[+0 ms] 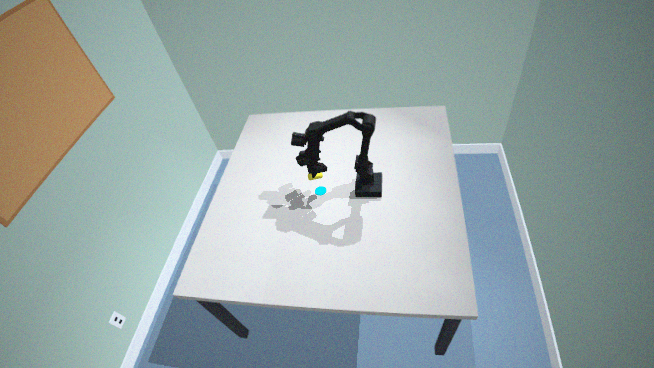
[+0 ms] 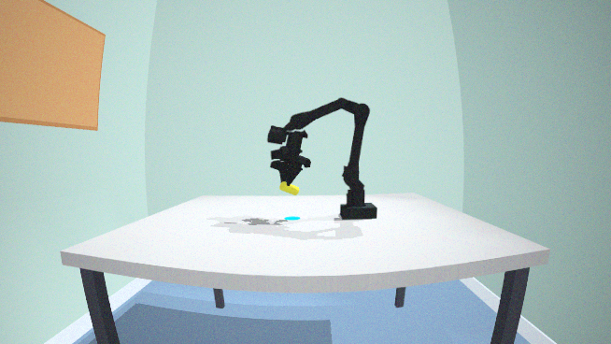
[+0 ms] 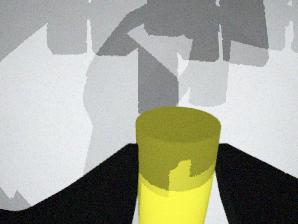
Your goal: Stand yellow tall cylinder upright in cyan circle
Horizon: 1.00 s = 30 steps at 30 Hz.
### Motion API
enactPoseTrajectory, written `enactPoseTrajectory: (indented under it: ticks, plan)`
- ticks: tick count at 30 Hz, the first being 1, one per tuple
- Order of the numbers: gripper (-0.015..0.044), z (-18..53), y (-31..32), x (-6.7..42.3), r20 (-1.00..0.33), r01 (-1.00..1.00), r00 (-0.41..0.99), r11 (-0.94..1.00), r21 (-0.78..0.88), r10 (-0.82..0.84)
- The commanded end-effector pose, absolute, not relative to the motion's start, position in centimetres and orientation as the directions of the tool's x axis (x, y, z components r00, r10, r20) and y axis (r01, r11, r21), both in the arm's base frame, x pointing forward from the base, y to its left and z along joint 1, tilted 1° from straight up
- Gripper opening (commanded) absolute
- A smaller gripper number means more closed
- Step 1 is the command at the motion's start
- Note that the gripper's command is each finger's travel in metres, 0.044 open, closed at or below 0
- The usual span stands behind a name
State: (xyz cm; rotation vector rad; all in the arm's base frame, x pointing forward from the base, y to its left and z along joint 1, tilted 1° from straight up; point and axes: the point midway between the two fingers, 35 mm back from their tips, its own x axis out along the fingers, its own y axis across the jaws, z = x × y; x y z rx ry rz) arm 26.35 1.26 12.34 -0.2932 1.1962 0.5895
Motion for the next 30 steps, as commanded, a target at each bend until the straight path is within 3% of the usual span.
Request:
enactPoseTrajectory:
  ticks: [1,30]
  plan:
    - [0.0105,11.97,1.28,26.25,-0.921,-0.572,0.253,0.813,0.104,0.296]
    - [0.0105,11.38,0.76,26.85,-0.822,-0.561,0.394,0.816,0.14,0.412]
